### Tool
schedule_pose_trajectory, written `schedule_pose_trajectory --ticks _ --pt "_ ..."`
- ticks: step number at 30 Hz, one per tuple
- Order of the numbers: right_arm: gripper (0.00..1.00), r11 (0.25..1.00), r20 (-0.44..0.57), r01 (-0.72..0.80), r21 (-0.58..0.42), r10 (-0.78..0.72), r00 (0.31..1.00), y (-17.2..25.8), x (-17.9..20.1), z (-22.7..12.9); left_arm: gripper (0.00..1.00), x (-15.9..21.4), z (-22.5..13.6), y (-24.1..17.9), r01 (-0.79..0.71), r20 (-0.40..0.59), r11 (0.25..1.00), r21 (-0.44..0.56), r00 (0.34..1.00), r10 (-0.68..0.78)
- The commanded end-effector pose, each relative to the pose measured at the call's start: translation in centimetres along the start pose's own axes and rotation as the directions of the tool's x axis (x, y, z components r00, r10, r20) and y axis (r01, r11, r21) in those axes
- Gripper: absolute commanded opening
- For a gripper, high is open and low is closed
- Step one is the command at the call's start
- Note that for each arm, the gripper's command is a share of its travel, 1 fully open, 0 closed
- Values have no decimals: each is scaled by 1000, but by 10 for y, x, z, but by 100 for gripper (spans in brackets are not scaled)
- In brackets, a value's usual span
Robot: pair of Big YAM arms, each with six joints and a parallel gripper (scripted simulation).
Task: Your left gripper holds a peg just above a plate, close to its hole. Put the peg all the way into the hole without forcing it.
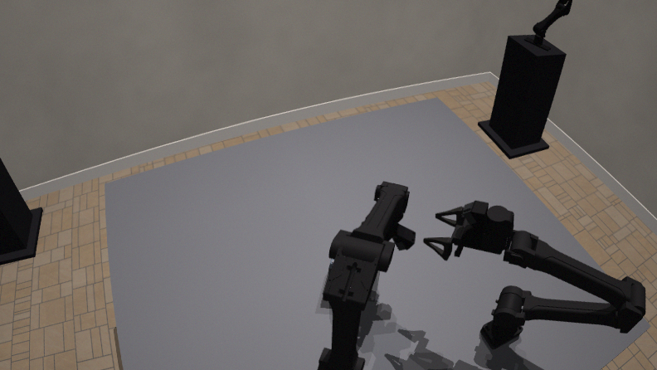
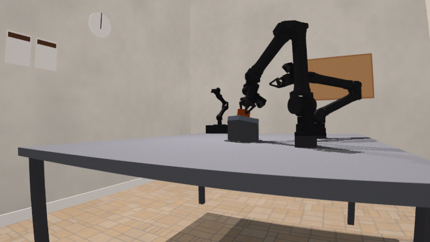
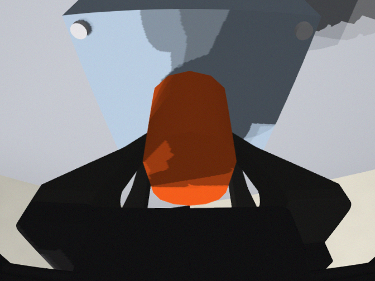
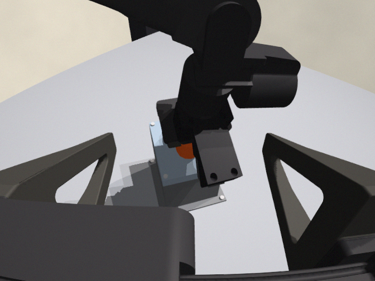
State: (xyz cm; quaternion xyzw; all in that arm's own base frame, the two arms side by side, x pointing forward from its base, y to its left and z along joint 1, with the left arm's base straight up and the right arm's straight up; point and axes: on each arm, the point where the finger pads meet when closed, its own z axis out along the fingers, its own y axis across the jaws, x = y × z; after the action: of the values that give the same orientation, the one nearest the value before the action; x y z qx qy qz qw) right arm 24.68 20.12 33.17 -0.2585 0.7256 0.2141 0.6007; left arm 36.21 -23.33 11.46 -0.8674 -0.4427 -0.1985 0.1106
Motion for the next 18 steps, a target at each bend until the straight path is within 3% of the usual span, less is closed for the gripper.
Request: schedule_pose_trajectory --ticks 1,3,13,16,18 --pt "100 1000 38 -1 5 1 999 -1 -23 -3 40 2 2 10 8 -2 1000 -9 1000 -8" --pt "100 1000 38 -1 5 1 999 -1 -23 -3 40 6 -13 14 21 -1 1000 -13 1000 -21" --pt "100 1000 38 -1 5 1 999 -1 -23 -3 40 6 -13 14 21 -1 1000 -13 1000 -21" --pt "100 1000 38 -1 5 1 999 -1 -23 -3 68 5 -16 14 21 0 1000 -18 1000 -21" --pt "100 1000 38 -1 5 1 999 -1 -23 -3 69 7 -33 13 28 8 998 -53 1000 -28"
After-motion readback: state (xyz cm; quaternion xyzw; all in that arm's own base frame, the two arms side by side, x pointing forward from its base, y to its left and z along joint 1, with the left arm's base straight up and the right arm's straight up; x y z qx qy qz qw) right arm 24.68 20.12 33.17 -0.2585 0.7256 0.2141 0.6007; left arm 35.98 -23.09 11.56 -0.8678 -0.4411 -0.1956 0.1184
